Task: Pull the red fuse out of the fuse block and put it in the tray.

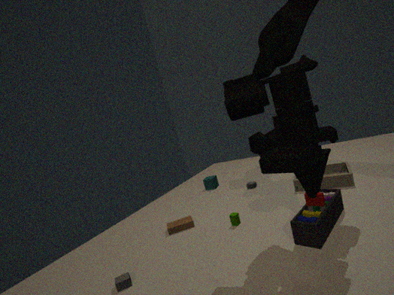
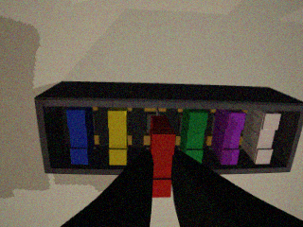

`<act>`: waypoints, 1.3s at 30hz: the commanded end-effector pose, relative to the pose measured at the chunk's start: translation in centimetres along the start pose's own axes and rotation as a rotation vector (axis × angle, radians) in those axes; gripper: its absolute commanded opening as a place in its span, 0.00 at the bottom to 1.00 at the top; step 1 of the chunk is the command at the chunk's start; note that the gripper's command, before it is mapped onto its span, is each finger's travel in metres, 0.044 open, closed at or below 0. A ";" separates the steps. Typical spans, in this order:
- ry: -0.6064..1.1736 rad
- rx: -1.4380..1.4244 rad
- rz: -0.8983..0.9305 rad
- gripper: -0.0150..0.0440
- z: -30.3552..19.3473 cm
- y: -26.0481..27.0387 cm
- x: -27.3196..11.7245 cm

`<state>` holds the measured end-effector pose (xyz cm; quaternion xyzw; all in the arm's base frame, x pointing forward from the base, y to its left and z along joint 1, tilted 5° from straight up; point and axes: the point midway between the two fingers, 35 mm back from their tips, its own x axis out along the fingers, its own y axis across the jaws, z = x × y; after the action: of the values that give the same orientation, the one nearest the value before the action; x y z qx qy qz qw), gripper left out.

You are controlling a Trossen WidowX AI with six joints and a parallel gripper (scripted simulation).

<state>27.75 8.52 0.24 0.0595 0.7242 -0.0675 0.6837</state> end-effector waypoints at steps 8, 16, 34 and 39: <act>-0.004 -0.001 0.001 0.25 0.1 0.0 -0.6; -0.004 -0.001 0.001 0.25 0.1 0.0 -1.0; -0.004 -0.001 0.001 0.25 0.1 0.0 -2.9; -0.004 -0.001 0.001 0.25 0.1 0.0 -3.6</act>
<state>27.80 8.54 3.31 0.0590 0.7252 -0.0679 0.6826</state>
